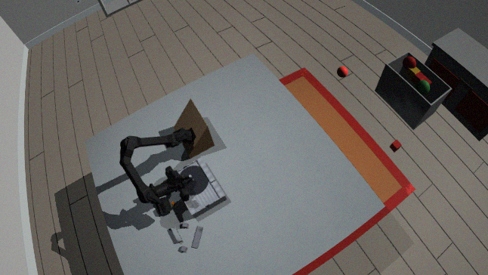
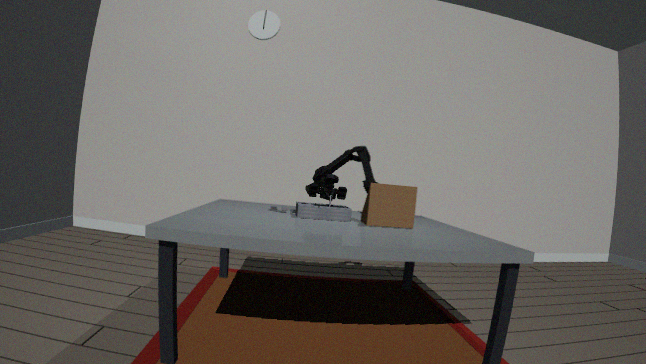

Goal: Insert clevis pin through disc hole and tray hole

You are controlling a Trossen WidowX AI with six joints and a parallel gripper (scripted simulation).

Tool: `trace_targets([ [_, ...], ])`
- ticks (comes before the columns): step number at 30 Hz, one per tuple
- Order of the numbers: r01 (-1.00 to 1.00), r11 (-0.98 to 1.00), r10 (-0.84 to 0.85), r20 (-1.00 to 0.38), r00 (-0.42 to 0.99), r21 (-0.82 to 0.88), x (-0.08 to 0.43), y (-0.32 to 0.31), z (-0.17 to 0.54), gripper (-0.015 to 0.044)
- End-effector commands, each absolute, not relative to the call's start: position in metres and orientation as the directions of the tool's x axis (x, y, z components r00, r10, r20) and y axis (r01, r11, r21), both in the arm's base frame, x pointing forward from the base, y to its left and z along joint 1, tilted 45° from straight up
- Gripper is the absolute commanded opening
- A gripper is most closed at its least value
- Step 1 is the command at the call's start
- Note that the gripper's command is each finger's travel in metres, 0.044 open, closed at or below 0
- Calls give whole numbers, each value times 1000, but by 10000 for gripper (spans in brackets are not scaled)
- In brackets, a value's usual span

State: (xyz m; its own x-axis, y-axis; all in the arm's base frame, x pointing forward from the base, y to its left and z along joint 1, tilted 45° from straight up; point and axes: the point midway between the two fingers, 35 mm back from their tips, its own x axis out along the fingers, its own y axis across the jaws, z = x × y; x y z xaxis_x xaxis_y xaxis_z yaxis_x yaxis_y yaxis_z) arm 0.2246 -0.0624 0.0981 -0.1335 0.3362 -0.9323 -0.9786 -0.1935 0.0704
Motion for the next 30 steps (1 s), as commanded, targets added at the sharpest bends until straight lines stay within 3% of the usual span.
trace_targets([
  [1, -979, -188, 318, -938, -134, 76, 227, -62, 98, 0],
  [30, -979, -187, 316, -939, -134, 76, 239, -60, 98, 0],
])
